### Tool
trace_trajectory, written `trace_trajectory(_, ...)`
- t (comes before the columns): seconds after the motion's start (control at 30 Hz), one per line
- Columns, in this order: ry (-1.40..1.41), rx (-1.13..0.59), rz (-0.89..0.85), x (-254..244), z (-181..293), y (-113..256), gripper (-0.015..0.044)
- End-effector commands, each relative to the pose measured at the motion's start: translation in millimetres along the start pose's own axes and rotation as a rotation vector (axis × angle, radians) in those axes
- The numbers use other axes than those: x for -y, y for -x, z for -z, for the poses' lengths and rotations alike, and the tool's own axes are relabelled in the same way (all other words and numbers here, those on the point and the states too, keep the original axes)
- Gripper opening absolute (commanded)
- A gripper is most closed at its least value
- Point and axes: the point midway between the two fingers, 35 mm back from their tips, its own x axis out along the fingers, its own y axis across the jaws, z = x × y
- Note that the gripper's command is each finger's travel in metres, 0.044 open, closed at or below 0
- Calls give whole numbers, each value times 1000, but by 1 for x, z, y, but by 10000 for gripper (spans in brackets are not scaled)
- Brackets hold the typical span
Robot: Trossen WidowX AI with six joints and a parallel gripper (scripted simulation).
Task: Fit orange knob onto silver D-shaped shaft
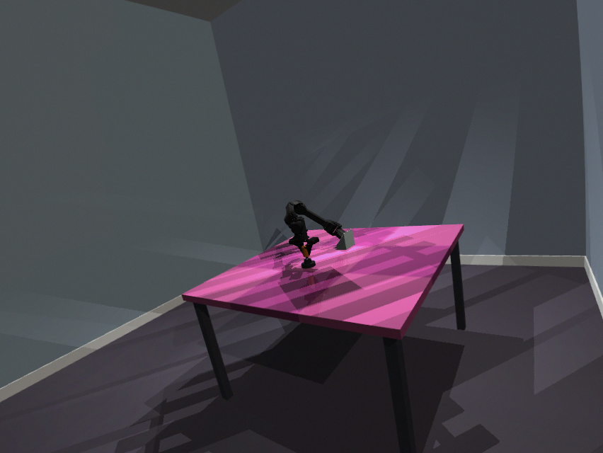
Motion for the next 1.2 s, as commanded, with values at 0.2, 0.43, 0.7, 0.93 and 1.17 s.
trace_trajectory(0.2,40,5,0,0,0,-1,0)
trace_trajectory(0.43,40,5,0,1,2,-1,0)
trace_trajectory(0.7,40,5,0,1,1,-3,0)
trace_trajectory(0.93,40,5,0,0,0,-1,0)
trace_trajectory(1.17,93,5,0,-1,-1,2,0)
